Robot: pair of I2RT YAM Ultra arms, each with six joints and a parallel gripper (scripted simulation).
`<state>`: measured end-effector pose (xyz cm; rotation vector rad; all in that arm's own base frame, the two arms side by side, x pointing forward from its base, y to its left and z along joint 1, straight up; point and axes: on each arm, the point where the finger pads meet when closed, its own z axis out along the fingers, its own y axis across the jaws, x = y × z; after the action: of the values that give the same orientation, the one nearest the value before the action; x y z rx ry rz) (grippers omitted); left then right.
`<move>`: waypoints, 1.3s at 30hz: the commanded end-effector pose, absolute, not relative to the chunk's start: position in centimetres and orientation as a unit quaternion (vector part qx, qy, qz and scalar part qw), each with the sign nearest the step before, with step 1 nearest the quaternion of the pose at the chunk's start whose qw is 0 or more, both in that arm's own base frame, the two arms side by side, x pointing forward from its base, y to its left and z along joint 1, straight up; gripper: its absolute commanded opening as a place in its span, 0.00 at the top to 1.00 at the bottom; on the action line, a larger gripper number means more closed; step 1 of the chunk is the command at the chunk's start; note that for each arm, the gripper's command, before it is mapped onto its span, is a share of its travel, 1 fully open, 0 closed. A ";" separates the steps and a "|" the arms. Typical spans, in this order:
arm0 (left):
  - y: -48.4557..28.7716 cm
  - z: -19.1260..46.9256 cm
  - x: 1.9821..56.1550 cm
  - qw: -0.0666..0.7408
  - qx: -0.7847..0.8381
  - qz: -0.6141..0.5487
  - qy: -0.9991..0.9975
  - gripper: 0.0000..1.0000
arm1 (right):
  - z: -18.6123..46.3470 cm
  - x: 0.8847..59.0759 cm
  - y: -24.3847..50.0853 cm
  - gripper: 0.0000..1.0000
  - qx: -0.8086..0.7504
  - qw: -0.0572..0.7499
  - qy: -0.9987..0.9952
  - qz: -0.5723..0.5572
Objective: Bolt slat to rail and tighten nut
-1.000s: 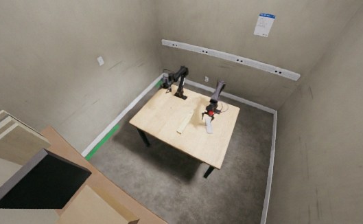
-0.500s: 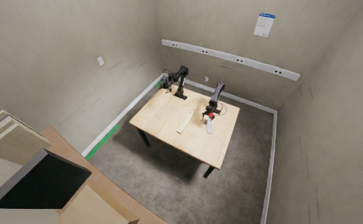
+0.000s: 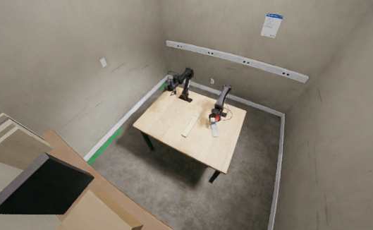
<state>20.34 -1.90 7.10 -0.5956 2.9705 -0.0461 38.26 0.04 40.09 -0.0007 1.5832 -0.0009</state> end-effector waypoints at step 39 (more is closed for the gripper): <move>-2.0 4.5 17.7 0.000 -0.209 -0.002 0.978 0.00 | 41.2 38.1 0.1 0.00 0.000 0.711 0.703 0.000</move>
<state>17.56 -1.71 5.35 -0.6584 3.0632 0.0000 38.26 0.04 40.09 -0.0007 1.5832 -0.0009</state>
